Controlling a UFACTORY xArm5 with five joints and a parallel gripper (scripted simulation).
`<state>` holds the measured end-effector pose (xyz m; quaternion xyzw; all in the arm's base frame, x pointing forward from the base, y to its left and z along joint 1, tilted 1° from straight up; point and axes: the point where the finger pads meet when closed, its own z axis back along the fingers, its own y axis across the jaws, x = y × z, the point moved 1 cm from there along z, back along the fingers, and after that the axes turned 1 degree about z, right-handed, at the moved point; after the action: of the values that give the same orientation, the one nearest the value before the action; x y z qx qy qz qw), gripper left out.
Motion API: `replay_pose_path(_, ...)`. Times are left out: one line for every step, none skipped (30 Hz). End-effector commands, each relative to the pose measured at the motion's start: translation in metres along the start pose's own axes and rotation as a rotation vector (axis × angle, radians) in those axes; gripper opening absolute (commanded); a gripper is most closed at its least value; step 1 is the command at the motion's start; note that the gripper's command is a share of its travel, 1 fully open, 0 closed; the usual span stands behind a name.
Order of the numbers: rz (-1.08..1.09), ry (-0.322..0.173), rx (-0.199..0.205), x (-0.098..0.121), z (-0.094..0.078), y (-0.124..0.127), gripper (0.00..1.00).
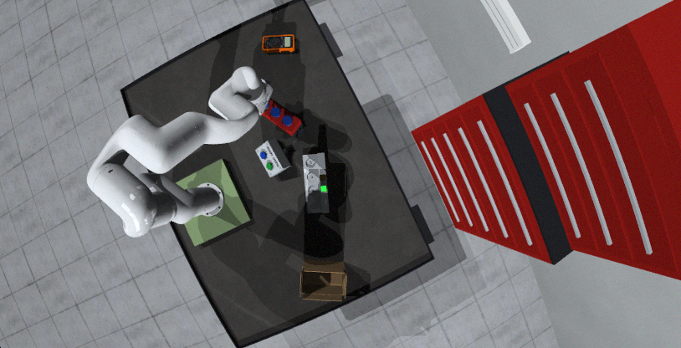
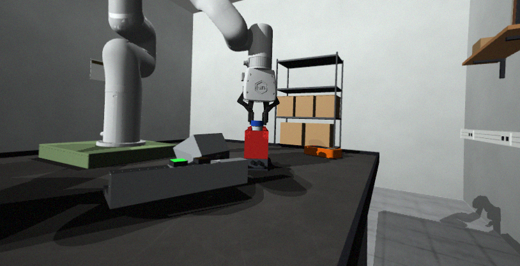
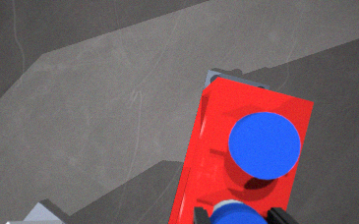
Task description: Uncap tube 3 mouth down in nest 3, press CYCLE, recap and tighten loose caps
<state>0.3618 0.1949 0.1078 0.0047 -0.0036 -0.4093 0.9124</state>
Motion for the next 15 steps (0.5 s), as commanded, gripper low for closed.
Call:
replay_pose_path(-0.040,-0.009,0.001,0.0002,0.0009,0.0010,0.00)
replay_pose_path(-0.060,-0.009,0.001,0.0002,0.0009,0.0010,0.00)
replay_pose_path(-0.080,-0.009,0.001,0.0002,0.0009,0.0010,0.00)
replay_pose_path(-0.100,-0.009,0.001,0.0002,0.0009,0.0010,0.00)
replay_pose_path(-0.120,-0.009,0.002,0.0002,0.0009,0.0010,0.00)
replay_pose_path(-0.140,-0.009,0.002,0.0002,0.0009,0.0010,0.00)
replay_pose_path(-0.160,-0.009,0.002,0.0002,0.0009,0.0010,0.00)
replay_pose_path(-0.180,-0.009,0.002,0.0002,0.0009,0.0010,0.00)
replay_pose_path(-0.180,-0.009,0.002,0.0002,0.0009,0.0010,0.00)
replay_pose_path(-0.180,-0.009,0.002,0.0002,0.0009,0.0010,0.00)
replay_pose_path(-0.200,-0.009,0.002,0.0002,0.0009,0.0010,0.00)
replay_pose_path(-0.220,-0.009,0.002,0.0002,0.0009,0.0010,0.00)
replay_pose_path(-0.240,-0.009,0.002,0.0002,0.0009,0.0010,0.00)
replay_pose_path(-0.260,-0.009,0.002,0.0002,0.0009,0.0010,0.00)
replay_pose_path(-0.280,-0.009,0.002,0.0002,0.0009,0.0010,0.00)
